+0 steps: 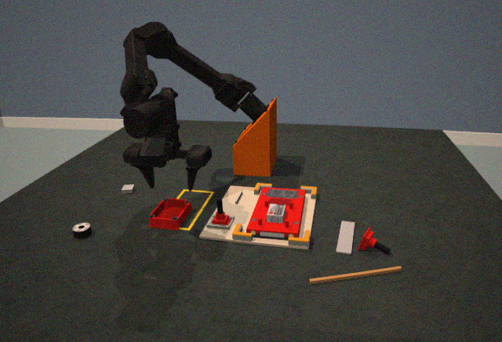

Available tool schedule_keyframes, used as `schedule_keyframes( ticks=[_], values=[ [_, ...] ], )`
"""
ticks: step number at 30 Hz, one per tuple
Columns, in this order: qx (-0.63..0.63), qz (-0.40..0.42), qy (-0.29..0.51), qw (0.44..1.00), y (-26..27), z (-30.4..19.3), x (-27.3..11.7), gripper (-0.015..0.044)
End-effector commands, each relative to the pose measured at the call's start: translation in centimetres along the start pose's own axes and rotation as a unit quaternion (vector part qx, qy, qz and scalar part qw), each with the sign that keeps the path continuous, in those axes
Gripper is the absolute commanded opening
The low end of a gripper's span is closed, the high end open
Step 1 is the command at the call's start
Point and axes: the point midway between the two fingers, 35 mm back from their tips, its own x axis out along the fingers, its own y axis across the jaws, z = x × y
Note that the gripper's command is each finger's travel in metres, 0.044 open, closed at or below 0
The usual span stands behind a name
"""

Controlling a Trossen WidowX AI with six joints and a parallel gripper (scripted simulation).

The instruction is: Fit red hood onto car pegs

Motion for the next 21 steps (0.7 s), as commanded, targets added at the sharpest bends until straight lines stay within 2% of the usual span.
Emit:
schedule_keyframes(
  ticks=[1,16,21],
  values=[
    [0.008,-0.001,-0.010,1.000,-0.5,0.0,-2.8,0.0440],
    [0.004,0.003,-0.015,1.000,-0.1,0.3,-2.2,0.0440],
    [0.022,0.060,-0.070,0.996,1.5,0.6,0.1,0.0440]
  ],
)
